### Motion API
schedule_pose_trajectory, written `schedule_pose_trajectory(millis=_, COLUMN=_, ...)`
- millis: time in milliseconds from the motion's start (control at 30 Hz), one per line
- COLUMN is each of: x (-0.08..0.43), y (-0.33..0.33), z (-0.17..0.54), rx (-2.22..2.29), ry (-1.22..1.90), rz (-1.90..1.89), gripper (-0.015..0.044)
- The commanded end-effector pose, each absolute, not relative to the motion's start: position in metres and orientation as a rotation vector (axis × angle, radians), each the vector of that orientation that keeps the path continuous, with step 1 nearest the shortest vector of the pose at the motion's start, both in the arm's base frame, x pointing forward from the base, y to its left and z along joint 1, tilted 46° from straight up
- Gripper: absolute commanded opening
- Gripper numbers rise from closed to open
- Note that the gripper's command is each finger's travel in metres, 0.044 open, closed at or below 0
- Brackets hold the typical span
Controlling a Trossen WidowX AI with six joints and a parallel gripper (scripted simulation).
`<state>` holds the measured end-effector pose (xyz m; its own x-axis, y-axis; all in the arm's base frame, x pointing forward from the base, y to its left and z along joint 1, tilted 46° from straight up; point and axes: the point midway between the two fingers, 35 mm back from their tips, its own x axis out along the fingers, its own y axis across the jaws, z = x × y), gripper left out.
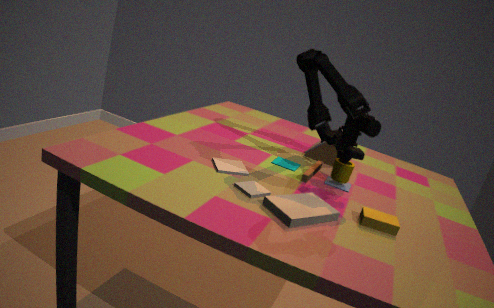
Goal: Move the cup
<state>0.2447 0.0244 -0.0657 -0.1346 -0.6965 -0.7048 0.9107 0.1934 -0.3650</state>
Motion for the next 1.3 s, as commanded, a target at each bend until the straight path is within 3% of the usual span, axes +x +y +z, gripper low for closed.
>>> schedule_pose_trajectory(millis=0, x=0.249, y=0.036, z=-0.055, rx=0.301, ry=0.962, rz=-1.411, gripper=0.0000)
schedule_pose_trajectory(millis=1267, x=0.246, y=0.034, z=-0.024, rx=0.293, ry=0.962, rz=-1.410, gripper=0.0000)
